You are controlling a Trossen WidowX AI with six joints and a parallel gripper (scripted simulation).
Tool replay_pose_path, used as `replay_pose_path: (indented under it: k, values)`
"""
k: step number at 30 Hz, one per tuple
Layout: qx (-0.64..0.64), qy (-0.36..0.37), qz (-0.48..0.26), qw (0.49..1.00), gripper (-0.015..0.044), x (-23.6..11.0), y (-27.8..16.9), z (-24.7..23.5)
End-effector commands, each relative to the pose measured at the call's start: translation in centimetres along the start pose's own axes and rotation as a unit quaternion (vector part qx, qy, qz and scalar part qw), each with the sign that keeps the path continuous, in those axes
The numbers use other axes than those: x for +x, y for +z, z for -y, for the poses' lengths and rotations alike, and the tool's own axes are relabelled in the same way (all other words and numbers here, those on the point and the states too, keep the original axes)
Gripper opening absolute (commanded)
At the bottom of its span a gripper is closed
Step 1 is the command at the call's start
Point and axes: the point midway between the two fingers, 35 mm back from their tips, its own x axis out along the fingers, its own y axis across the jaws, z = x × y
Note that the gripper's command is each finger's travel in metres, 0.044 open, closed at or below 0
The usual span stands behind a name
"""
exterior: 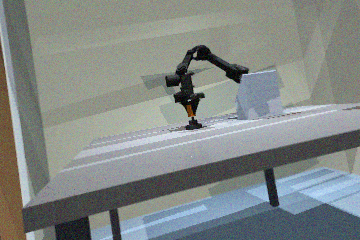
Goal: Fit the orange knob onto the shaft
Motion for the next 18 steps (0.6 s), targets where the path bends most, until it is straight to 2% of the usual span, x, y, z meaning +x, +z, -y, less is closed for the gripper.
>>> replay_pose_path:
  k: [1,18]
  values:
    - [-0.041,-0.001,0.0,0.999,0.0,0.07,-0.05,-0.01]
    - [-0.042,-0.001,0.0,0.999,0.0,0.34,-0.07,-0.05]
